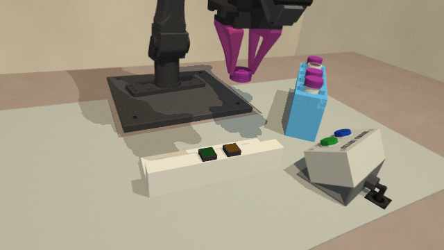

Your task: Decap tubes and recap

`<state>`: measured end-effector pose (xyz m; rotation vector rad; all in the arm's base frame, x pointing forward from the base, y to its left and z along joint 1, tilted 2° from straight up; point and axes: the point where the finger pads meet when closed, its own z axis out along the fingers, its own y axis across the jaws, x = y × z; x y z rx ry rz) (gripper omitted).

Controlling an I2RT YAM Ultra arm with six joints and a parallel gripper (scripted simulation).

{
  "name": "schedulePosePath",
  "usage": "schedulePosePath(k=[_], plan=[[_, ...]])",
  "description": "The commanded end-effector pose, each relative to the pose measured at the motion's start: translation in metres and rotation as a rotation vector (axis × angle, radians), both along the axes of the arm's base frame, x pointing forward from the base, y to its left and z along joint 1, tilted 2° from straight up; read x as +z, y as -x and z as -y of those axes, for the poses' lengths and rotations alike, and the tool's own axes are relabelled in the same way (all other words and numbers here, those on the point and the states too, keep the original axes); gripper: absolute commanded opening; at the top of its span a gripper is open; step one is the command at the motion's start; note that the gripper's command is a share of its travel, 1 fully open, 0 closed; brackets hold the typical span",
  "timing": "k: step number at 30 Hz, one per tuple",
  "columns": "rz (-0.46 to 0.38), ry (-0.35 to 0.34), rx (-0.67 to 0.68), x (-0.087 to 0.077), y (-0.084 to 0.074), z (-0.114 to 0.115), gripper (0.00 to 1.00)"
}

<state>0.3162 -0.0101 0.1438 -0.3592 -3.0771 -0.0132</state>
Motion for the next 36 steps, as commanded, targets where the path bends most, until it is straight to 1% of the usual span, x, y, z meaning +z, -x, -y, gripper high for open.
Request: schedulePosePath(k=[1, 7, 12, 14, 29, 31, 36], plan=[[0.021, 0.001, 0.049, 0.004, -0.008, 0.022, 0.00], [0.021, 0.001, 0.049, 0.004, -0.008, 0.023, 0.00], [0.022, 0.001, 0.049, -0.021, -0.008, 0.023, 0.00], [0.022, 0.001, 0.049, -0.021, -0.008, 0.023, 0.00], [0.022, 0.001, 0.049, -0.096, -0.006, 0.022, 0.00], [0.022, 0.001, 0.049, -0.096, -0.006, 0.022, 0.00], [0.021, 0.001, 0.049, -0.121, -0.007, 0.022, 0.00]])
